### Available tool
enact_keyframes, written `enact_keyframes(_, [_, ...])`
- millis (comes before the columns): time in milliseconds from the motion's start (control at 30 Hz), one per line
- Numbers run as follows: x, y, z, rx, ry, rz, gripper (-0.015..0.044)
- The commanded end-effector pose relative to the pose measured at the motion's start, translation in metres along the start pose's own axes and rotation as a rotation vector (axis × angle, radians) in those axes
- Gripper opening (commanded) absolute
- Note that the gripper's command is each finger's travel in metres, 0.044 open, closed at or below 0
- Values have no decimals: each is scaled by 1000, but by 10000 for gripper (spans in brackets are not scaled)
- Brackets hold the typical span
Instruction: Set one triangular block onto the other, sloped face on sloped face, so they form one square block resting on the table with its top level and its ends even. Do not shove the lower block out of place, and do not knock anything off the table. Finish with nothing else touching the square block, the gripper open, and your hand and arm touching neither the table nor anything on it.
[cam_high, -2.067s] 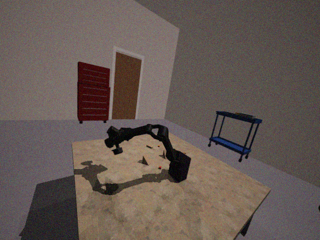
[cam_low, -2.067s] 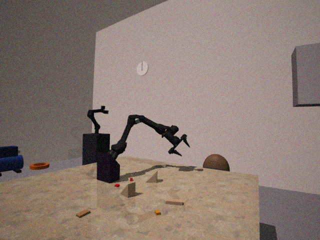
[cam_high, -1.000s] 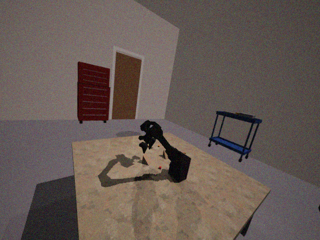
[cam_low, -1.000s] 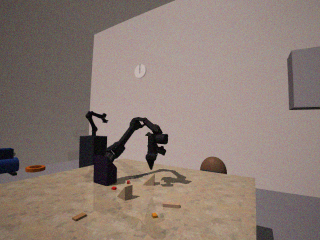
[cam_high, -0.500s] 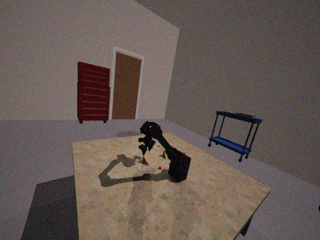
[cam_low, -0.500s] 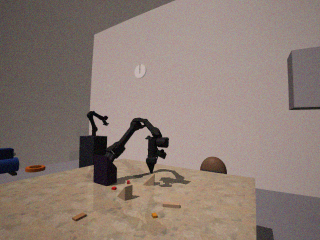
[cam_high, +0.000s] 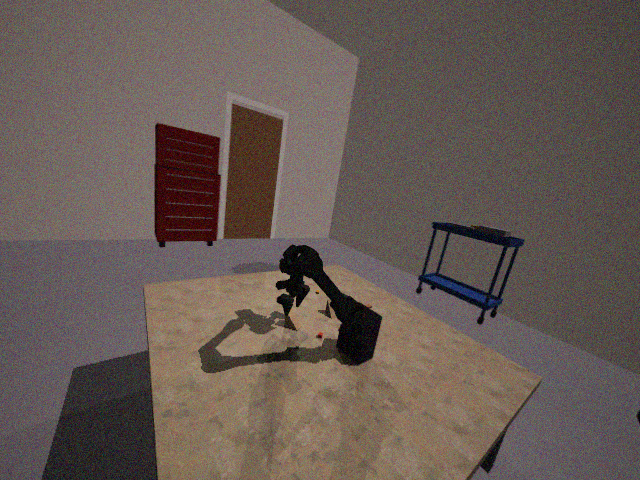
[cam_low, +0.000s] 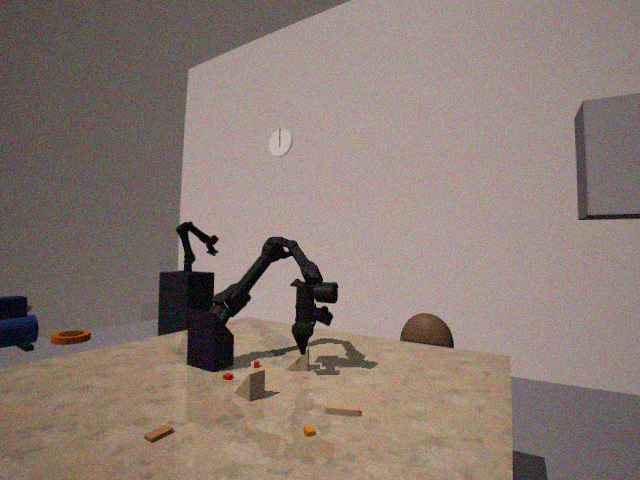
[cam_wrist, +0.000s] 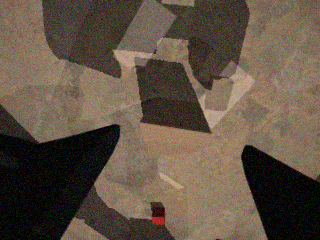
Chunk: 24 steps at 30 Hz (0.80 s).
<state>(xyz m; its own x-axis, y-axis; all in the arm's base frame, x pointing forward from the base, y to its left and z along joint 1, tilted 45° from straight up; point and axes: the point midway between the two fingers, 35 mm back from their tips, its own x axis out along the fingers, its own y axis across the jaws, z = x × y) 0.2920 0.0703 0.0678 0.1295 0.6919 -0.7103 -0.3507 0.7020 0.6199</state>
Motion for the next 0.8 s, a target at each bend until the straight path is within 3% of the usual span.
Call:
enact_keyframes(0, [9,0,-4,10,9,4,440])
enact_keyframes(767, [45,4,-8,11,6,10,440])
